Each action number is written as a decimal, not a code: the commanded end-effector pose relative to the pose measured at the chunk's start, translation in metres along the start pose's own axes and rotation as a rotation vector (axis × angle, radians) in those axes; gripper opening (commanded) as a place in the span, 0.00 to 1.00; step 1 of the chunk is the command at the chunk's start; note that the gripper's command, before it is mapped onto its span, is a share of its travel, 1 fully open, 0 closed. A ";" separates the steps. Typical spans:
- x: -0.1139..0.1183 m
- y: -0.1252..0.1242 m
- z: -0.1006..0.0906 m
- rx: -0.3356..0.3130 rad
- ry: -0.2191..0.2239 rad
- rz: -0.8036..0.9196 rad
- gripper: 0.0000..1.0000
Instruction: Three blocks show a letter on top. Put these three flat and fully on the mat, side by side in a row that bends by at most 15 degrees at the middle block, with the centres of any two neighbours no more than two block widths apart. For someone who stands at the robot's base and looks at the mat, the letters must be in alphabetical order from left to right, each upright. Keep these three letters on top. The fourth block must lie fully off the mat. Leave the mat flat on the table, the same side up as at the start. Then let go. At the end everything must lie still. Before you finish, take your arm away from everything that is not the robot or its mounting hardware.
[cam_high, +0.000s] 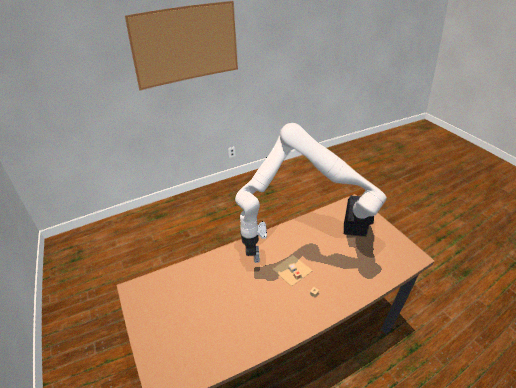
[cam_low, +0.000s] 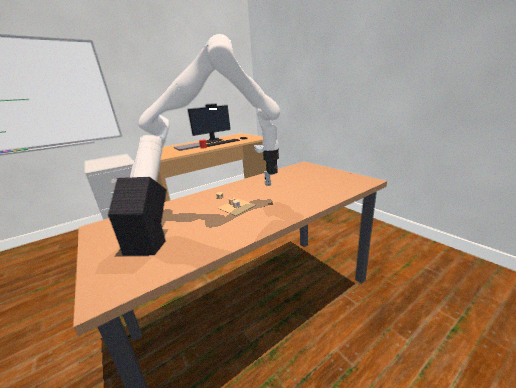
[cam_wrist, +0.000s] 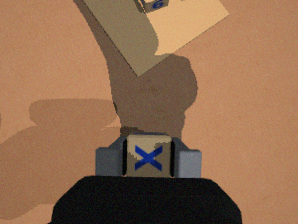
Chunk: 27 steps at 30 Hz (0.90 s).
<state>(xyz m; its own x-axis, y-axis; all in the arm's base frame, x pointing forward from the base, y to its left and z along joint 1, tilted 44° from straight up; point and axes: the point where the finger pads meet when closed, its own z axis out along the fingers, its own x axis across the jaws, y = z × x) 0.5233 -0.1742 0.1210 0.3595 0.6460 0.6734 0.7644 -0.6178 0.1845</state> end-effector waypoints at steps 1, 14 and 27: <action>-0.001 -0.001 -0.002 0.001 -0.003 -0.011 0.57; -0.009 -0.016 0.000 0.013 -0.007 -0.147 0.57; -0.028 -0.054 0.002 0.039 -0.010 -0.508 0.57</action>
<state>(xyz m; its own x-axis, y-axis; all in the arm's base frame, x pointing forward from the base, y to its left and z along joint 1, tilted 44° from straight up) 0.4849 -0.1599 0.0975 0.0150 0.8471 0.5312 0.8619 -0.2803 0.4226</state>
